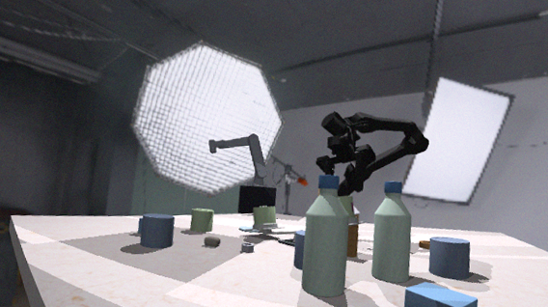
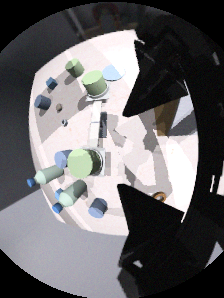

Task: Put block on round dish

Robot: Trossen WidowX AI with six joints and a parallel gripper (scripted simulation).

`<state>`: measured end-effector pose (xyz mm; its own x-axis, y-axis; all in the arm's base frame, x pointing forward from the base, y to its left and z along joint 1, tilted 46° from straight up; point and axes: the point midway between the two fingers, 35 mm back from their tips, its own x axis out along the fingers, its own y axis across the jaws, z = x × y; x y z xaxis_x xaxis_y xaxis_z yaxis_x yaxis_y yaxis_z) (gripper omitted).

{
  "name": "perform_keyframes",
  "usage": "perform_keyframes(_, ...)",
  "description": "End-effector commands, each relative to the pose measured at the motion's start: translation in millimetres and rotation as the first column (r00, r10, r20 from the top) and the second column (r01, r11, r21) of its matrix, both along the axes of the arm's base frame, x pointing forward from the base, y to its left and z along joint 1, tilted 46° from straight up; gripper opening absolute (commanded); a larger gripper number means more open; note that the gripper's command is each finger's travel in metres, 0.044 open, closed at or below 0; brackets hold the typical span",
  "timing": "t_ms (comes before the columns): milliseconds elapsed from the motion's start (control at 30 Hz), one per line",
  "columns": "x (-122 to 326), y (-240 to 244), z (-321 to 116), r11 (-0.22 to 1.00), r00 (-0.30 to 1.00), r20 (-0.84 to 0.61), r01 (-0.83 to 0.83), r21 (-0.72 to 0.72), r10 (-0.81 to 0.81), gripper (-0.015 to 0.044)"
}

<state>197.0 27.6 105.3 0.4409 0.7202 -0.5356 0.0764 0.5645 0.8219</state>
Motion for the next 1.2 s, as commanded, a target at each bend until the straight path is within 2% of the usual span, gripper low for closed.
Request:
perform_keyframes(0, 3, -26, -7, 0.997, 0.996, 0.070, 0.058, -0.055, -0.054, 0.0440)
perform_keyframes(200, 1, -74, -16, 0.973, 0.972, 0.191, 0.168, -0.158, -0.137, 0.0440)
perform_keyframes(400, 2, -80, -18, 0.970, 0.970, 0.208, 0.165, -0.180, -0.126, 0.0440)
perform_keyframes(800, 30, -97, -33, 0.928, 0.935, 0.278, -0.115, -0.355, 0.222, 0.0440)
perform_keyframes(1167, 57, -107, -62, 0.794, 0.784, 0.306, -0.353, -0.496, 0.540, 0.0440)
